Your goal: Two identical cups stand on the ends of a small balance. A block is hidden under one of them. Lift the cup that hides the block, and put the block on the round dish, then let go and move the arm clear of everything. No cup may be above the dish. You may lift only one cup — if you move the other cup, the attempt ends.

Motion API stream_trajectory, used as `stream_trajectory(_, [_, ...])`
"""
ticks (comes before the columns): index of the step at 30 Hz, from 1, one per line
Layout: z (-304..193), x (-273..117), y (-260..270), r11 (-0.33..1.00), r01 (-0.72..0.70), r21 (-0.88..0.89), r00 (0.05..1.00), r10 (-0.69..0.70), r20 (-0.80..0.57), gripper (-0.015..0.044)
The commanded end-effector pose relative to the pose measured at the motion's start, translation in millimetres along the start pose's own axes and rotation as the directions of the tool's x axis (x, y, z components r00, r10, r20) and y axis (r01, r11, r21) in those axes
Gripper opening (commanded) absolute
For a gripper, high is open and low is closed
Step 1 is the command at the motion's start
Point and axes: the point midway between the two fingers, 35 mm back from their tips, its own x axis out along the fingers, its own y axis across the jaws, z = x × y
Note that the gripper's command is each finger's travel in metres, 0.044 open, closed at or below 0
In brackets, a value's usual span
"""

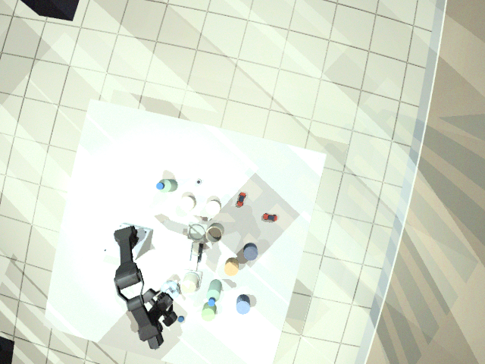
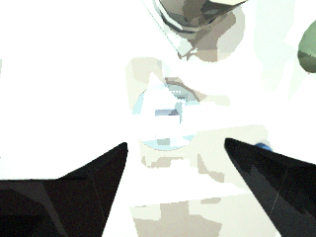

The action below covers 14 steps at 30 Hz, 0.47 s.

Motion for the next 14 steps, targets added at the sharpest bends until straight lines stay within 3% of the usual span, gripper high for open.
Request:
stream_trajectory(1, [-0.8, -22.4, 1.8, 1.0, -0.005, 0.001, 1.0, 0.005, -0.001, 0.044])
stream_trajectory(4, [-0.9, -45.1, 3.4, 1.0, 0.0, 0.003, 1.0, 0.0, 0.0, 0.044])
stream_trajectory(14, [-0.9, -45.1, 3.4, 1.0, 0.0, 0.003, 1.0, 0.0, 0.0, 0.044])
